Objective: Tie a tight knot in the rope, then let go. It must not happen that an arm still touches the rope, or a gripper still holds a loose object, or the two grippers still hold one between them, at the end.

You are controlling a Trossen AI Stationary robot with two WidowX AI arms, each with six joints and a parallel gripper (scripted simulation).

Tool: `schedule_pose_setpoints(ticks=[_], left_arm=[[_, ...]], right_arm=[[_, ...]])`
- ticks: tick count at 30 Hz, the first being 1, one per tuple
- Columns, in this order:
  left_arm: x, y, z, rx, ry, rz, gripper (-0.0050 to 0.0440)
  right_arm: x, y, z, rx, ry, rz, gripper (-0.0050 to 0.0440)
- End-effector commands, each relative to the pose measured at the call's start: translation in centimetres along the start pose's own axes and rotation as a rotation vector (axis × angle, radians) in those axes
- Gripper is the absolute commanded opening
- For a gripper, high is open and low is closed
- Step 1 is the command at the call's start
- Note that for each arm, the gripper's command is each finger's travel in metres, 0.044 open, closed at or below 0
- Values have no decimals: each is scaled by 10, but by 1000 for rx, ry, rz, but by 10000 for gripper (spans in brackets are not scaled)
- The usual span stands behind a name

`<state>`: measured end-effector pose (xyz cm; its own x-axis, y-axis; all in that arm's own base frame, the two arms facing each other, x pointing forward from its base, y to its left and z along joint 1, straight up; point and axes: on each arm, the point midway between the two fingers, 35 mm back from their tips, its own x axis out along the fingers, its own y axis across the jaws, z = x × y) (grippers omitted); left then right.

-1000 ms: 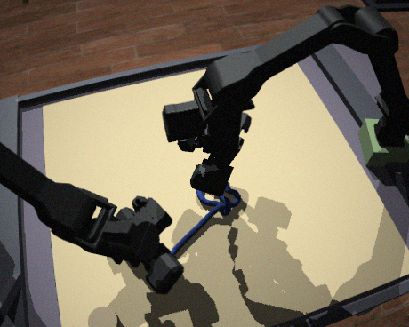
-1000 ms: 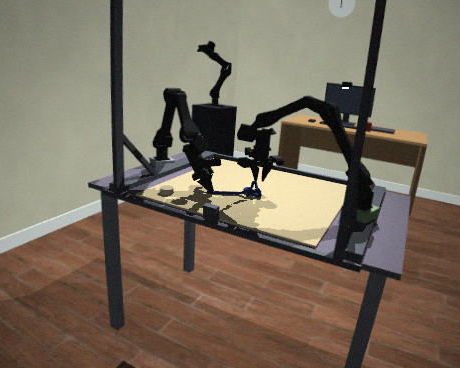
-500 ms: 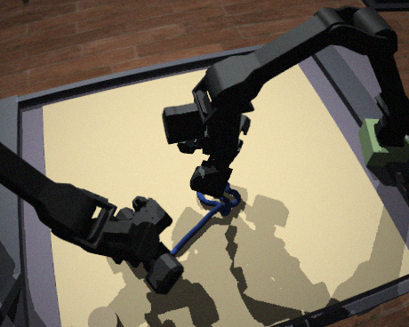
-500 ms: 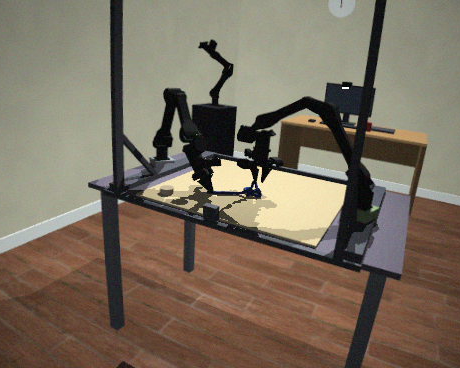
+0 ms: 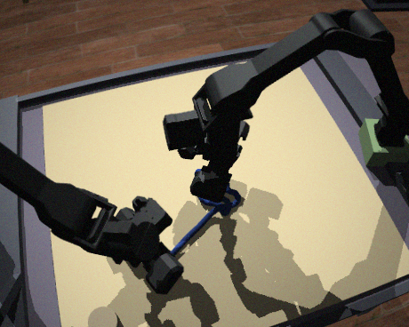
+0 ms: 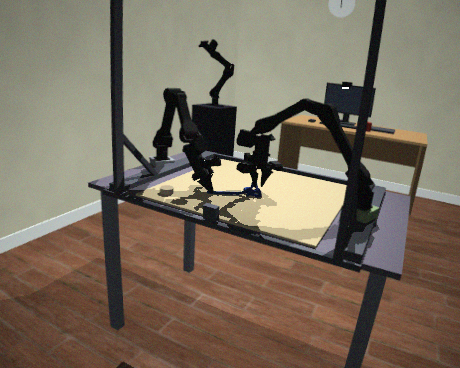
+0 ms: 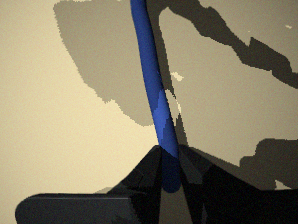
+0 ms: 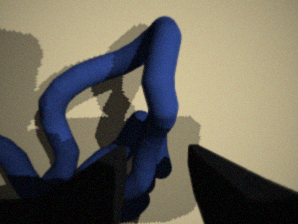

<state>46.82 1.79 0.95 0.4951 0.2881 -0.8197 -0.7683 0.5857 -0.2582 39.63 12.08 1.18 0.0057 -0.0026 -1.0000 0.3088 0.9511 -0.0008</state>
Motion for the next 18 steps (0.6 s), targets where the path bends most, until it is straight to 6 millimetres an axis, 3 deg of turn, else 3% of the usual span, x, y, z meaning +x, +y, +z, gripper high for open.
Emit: schedule_pose_setpoints(ticks=[1, 18], left_arm=[[-7, -7, 8, -11, -18, -22, 45], [-7, -7, 8, -11, -18, -22, 45]], right_arm=[[-5, 2, 2, -2, -18, 18, 140], [0, 2, 2, -2, -18, 18, 140]])
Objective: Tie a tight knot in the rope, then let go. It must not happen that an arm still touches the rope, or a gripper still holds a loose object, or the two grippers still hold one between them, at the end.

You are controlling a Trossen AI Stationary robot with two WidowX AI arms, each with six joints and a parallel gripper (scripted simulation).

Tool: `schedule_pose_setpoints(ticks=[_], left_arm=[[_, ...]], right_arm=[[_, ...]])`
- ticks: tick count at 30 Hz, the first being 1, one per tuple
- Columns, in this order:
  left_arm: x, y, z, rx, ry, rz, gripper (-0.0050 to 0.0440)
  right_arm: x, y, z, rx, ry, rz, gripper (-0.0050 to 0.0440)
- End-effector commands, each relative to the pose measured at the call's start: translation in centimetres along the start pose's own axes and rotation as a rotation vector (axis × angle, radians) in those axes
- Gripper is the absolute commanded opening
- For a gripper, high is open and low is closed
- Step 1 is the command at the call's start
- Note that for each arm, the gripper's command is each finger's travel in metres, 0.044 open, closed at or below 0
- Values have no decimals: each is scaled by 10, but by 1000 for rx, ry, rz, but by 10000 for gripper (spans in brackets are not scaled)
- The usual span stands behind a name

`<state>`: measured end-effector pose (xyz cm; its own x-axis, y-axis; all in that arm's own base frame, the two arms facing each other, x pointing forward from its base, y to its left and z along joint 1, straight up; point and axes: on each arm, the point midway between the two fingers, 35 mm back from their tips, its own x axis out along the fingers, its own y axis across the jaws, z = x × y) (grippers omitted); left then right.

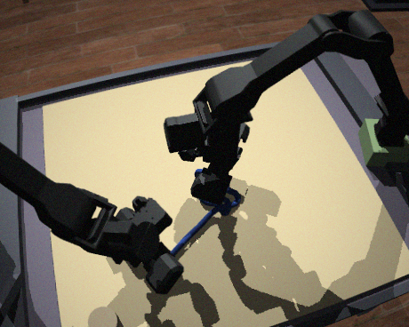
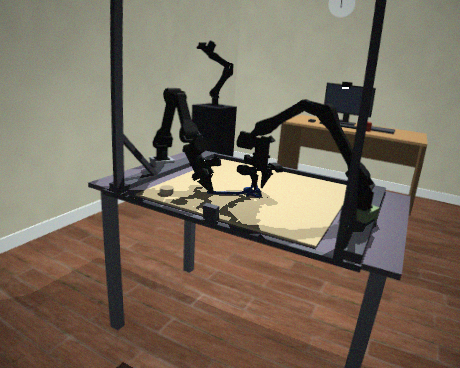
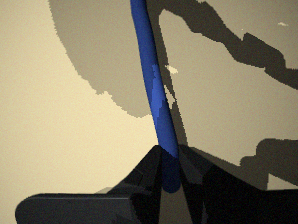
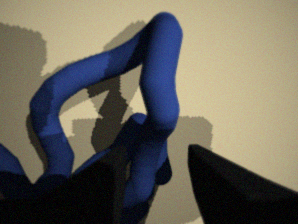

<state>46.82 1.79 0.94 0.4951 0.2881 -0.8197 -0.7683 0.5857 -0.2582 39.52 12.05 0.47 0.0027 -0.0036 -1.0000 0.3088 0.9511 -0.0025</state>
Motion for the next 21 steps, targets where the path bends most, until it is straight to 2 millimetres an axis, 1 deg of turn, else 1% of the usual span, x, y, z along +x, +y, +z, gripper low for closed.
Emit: schedule_pose_setpoints(ticks=[1, 15, 21], left_arm=[[-7, -7, 8, -11, -18, -22, 45], [-7, -7, 8, -11, -18, -22, 45], [-7, -7, 8, -11, -18, -22, 45]], right_arm=[[-5, 3, 3, -2, -20, 19, 140], [12, 3, 4, -2, -20, 19, 140], [17, 3, 4, -2, -20, 19, 140]])
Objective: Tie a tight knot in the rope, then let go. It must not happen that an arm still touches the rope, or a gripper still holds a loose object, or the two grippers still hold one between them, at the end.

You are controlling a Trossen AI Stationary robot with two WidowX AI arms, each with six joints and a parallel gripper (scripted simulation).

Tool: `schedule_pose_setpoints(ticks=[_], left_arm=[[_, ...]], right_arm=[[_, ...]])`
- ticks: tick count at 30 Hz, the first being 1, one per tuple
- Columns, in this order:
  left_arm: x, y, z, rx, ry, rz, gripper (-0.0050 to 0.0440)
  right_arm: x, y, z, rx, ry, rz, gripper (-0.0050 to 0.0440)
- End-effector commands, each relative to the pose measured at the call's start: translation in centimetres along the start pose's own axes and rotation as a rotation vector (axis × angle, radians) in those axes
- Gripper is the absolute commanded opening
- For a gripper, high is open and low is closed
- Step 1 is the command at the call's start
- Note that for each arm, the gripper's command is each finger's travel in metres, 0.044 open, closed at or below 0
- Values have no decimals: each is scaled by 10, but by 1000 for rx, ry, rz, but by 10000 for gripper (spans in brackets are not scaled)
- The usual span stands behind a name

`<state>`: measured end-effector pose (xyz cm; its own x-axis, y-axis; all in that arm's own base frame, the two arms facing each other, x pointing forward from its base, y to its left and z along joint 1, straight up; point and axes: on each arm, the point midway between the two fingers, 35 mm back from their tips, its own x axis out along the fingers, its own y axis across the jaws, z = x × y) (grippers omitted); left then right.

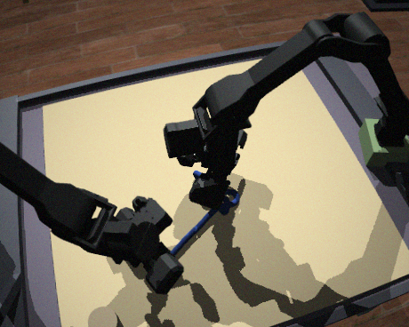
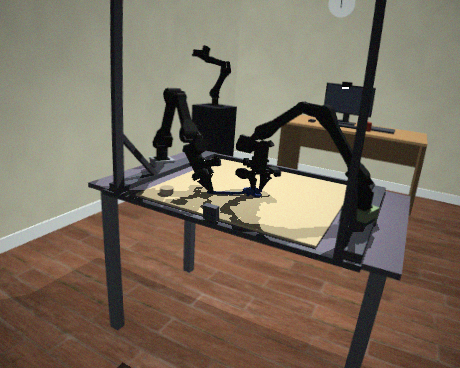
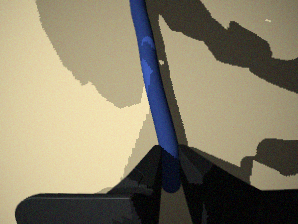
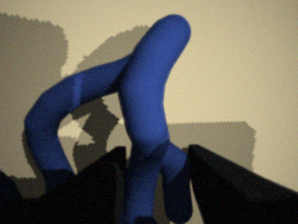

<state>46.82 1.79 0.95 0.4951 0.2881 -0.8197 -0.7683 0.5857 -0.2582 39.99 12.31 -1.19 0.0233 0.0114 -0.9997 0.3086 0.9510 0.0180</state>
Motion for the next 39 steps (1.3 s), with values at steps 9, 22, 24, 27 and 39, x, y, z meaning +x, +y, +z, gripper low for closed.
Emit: schedule_pose_setpoints(ticks=[9, 22, 24, 27, 39], left_arm=[[-7, -7, 8, -11, -18, -22, 45], [-7, -7, 8, -11, -18, -22, 45], [-7, -7, 8, -11, -18, -22, 45], [-7, -7, 8, -11, -18, -22, 45], [-7, -7, 8, -11, -18, -22, 45]], right_arm=[[0, -1, 0, -2, -5, -1, 140], [0, -1, 0, -2, -5, -1, 120], [0, -1, 0, -2, -5, -1, 107], [0, -1, 0, -2, -5, -1, 87], [0, -1, 0, -2, -5, -1, 30]])
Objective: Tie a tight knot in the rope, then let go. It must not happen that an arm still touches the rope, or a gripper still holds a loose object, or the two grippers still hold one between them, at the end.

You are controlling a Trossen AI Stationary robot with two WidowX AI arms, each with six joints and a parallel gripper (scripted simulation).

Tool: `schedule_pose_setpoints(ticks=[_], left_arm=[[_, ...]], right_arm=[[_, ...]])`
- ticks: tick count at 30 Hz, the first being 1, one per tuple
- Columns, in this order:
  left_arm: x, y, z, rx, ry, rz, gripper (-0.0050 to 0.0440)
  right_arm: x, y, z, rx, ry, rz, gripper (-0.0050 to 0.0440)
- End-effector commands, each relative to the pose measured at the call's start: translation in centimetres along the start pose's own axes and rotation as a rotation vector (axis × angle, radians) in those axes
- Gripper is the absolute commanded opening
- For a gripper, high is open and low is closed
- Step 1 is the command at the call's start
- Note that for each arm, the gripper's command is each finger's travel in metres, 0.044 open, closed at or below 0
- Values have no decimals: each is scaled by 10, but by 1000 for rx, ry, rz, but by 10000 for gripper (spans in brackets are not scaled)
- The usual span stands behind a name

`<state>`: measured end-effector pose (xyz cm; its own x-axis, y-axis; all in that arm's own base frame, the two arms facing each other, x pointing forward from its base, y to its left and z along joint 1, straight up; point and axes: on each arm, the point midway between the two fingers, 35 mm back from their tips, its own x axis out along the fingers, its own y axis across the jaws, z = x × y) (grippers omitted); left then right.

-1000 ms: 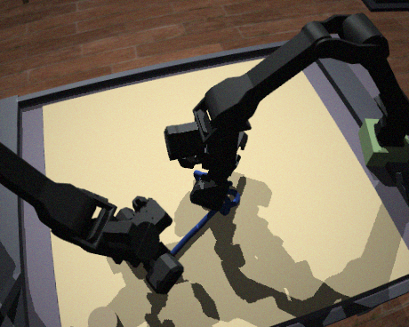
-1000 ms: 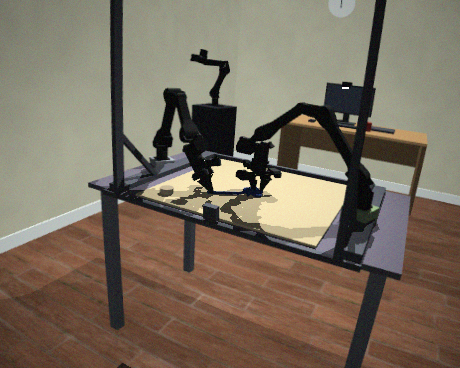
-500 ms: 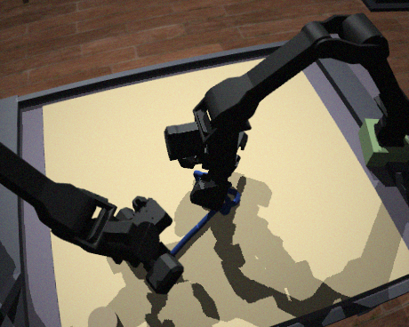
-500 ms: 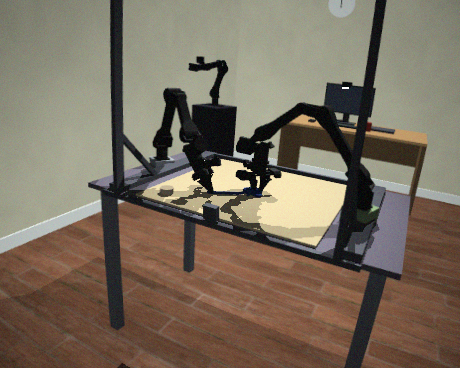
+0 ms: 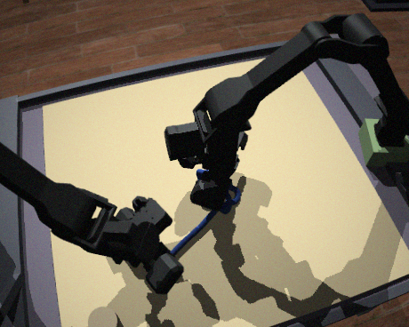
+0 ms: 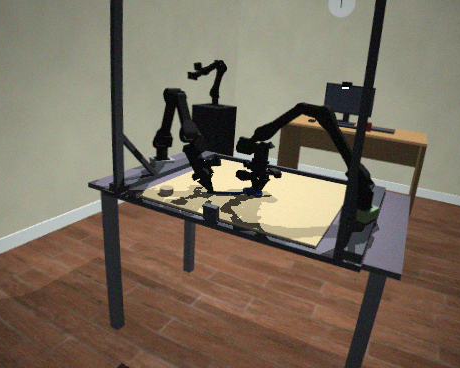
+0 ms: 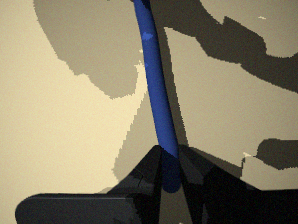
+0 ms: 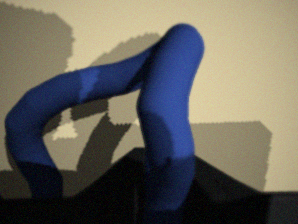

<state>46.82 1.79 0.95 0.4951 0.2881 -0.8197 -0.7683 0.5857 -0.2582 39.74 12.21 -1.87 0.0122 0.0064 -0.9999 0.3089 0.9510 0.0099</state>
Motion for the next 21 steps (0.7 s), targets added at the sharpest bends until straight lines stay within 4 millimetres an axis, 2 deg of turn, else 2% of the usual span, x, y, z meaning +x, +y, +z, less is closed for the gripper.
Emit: schedule_pose_setpoints(ticks=[1, 16, 21], left_arm=[[-7, -7, 8, -11, -18, -22, 45], [-7, -7, 8, -11, -18, -22, 45], [-7, -7, 8, -11, -18, -22, 45]], right_arm=[[-6, 1, 2, -2, -14, 7, 30], [-7, 1, 2, -2, -14, 7, 30], [-24, 1, 2, -2, -14, 7, 30]])
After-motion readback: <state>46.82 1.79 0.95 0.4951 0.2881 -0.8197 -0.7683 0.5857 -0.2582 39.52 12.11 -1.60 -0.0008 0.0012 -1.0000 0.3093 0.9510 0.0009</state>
